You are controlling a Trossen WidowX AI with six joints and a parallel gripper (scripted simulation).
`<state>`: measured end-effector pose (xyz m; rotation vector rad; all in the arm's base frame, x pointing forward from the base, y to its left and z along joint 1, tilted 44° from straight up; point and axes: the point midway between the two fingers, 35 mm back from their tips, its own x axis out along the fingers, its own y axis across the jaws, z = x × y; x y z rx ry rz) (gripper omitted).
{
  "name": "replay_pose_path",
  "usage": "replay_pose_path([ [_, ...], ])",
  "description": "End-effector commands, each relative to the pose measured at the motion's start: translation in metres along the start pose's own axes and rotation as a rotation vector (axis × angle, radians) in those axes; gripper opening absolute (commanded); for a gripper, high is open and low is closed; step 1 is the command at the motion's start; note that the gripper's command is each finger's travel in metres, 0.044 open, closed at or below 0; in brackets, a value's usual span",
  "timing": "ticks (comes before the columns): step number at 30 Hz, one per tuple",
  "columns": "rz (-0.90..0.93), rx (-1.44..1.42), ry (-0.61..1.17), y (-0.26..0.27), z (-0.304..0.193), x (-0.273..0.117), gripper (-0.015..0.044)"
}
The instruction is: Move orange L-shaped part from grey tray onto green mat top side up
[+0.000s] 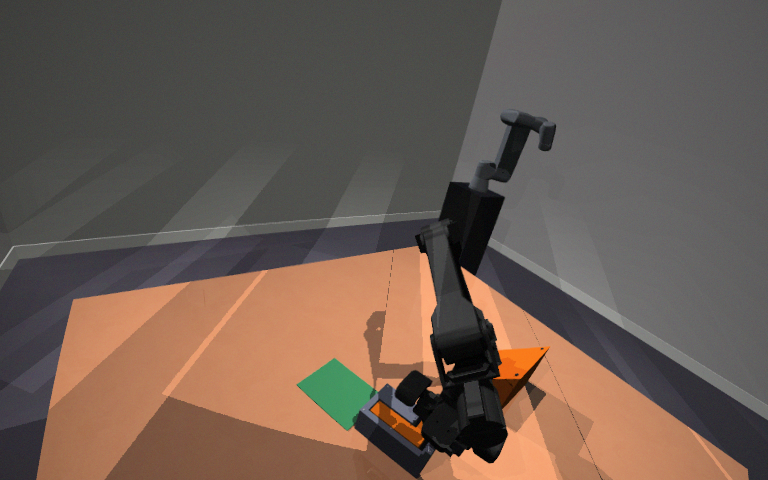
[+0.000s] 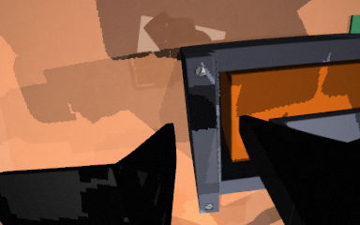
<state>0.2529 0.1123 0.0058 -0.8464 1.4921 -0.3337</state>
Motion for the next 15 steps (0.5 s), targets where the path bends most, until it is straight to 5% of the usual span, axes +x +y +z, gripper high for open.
replay_pose_path([
  [1, -0.004, -0.007, 0.001, -0.001, -0.001, 0.004, 0.018],
  [15, -0.004, -0.007, 0.001, -0.001, 0.0, 0.026, 0.018],
])
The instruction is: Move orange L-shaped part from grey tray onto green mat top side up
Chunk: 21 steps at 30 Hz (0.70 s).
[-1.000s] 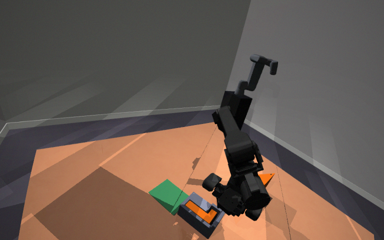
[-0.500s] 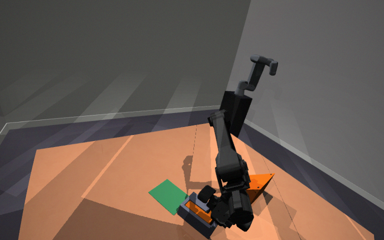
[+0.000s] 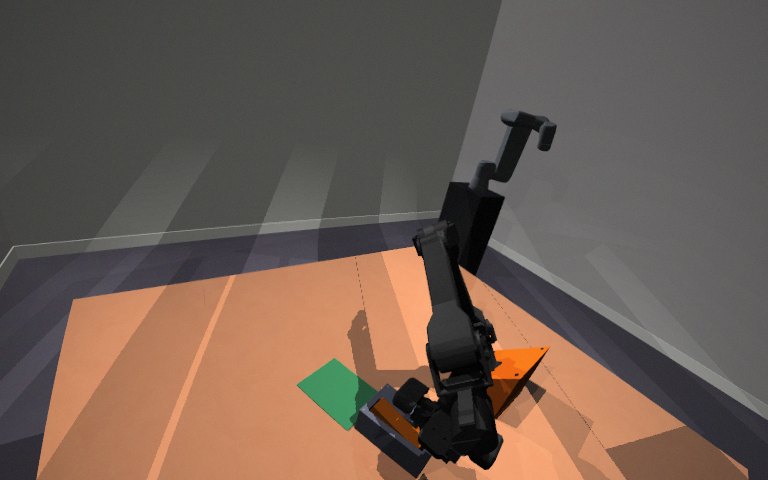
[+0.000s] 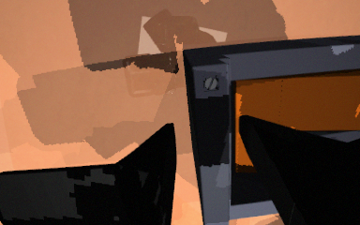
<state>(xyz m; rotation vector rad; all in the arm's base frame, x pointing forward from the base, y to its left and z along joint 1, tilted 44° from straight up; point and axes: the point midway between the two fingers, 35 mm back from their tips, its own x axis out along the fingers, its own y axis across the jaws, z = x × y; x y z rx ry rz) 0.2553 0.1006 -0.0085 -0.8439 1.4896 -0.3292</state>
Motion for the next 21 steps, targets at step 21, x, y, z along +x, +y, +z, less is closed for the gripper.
replay_pose_path([
  [21, -0.009, -0.007, 0.005, -0.002, -0.002, 0.02, 0.018],
])
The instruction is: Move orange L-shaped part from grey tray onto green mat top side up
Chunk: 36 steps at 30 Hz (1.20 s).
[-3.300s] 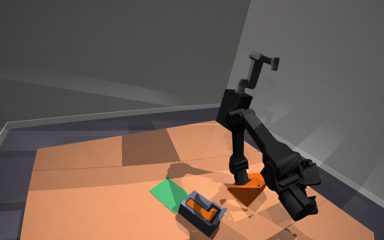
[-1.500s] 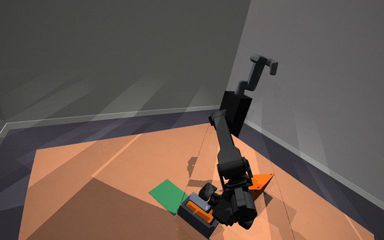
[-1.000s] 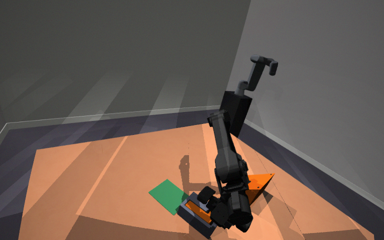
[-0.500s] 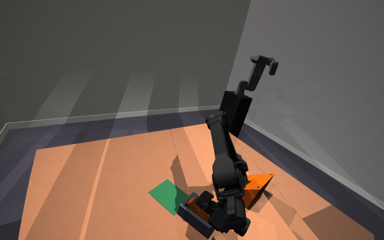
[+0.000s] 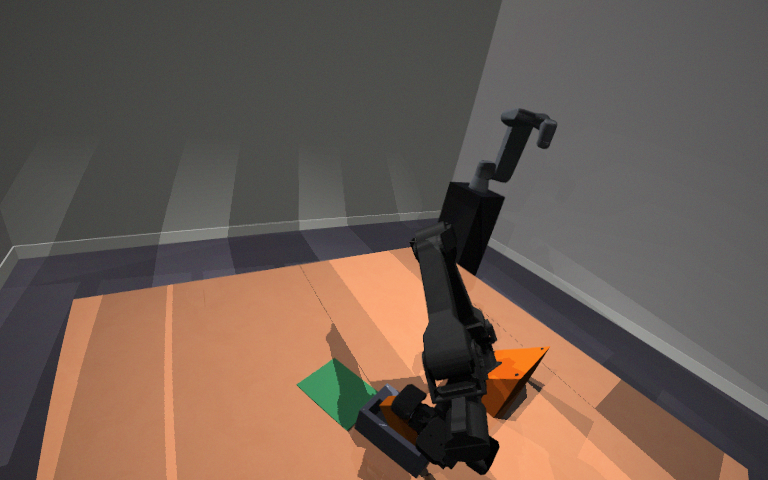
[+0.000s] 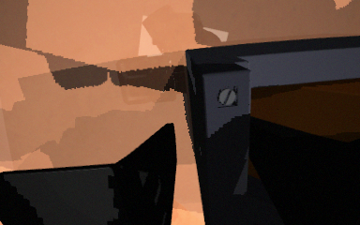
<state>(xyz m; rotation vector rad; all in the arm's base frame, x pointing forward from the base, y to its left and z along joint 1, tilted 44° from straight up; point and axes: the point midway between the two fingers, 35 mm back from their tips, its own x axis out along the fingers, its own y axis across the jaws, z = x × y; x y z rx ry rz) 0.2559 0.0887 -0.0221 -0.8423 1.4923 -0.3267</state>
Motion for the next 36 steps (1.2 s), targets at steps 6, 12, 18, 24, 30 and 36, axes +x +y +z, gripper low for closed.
replay_pose_path([
  [6, -0.012, -0.006, 0.004, -0.003, -0.001, 0.002, 0.018],
  [12, -0.001, 0.0, 0.0, 0.0, 0.0, 0.0, 0.018],
  [18, -0.008, -0.004, 0.003, 0.007, 0.0, -0.009, 0.018],
  [24, -0.009, -0.006, 0.003, 0.009, 0.001, -0.025, 0.018],
  [30, -0.008, -0.007, 0.004, 0.001, 0.001, -0.098, 0.018],
  [36, -0.008, -0.007, 0.004, -0.001, 0.0, -0.108, 0.018],
])
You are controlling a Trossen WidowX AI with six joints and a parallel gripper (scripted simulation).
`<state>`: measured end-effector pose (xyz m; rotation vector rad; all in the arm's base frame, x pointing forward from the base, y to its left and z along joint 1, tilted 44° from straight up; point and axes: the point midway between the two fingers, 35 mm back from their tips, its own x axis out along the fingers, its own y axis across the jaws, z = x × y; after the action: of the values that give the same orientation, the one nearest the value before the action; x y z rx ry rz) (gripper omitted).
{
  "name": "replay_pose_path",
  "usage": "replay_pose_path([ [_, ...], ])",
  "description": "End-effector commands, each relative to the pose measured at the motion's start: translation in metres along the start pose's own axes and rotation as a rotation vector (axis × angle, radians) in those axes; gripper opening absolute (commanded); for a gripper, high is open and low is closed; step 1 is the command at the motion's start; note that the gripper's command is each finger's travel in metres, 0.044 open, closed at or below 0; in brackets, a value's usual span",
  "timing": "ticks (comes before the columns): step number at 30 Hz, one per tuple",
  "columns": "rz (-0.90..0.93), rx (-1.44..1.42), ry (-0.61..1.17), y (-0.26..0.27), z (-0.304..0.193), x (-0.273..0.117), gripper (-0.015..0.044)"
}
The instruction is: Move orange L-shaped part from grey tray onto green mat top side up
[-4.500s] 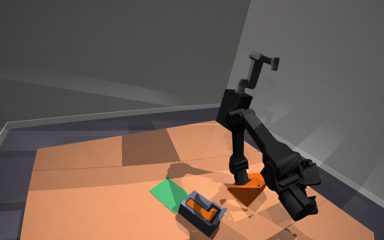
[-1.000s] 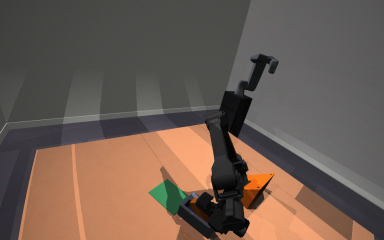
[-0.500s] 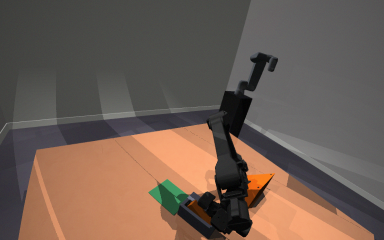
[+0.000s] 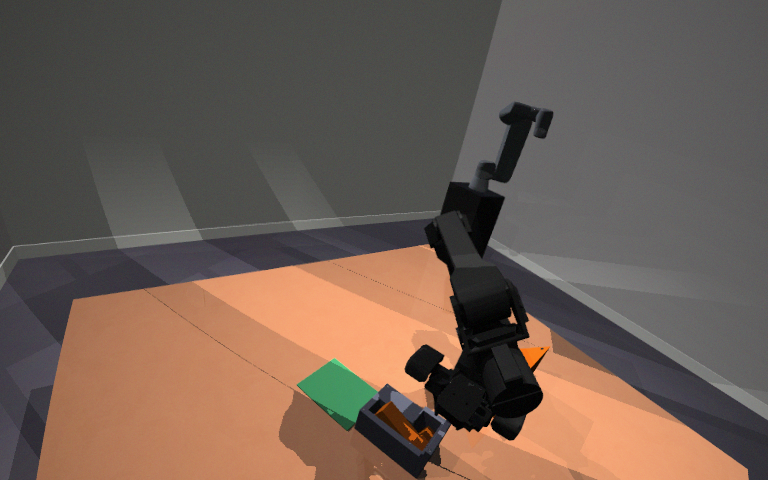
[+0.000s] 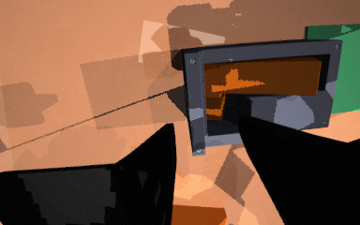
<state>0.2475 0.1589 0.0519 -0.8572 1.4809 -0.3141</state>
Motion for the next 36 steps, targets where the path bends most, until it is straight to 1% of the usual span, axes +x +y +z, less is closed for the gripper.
replay_pose_path([
  [1, -0.004, 0.006, 0.019, -0.0025, -0.0029, -0.0058, 0.018],
  [36, -0.002, -0.001, 0.006, -0.001, -0.0011, -0.0025, 0.018],
])
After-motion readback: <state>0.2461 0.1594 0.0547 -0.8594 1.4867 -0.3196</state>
